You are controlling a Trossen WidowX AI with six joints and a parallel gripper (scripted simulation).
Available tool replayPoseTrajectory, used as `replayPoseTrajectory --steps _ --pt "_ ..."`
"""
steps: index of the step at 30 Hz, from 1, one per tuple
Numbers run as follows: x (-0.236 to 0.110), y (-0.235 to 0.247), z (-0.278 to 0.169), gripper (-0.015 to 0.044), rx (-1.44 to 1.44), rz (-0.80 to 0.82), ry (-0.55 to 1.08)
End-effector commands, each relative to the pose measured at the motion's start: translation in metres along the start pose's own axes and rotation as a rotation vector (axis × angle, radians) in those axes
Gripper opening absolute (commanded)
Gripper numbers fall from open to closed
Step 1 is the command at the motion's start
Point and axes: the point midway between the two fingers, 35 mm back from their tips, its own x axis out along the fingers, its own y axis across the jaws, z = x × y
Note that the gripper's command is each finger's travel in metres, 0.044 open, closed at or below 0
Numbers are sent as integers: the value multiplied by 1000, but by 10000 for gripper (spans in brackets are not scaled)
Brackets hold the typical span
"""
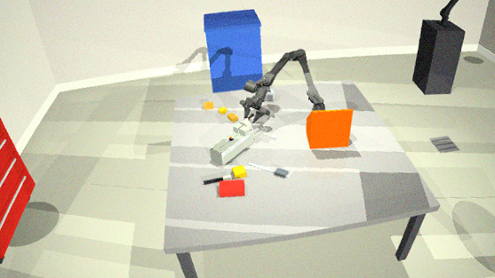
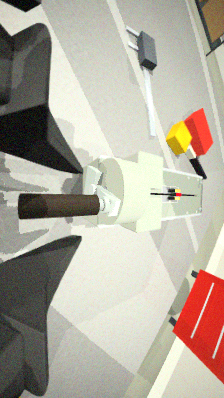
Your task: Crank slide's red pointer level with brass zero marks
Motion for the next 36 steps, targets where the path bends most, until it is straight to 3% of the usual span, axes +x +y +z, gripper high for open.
replayPoseTrajectory --steps 1,8,36 --pt "2 2 0 177 -7 5 -3" --pt "2 2 0 0 -7 5 -3" --pt "3 -5 -2 0 -7 5 -3"
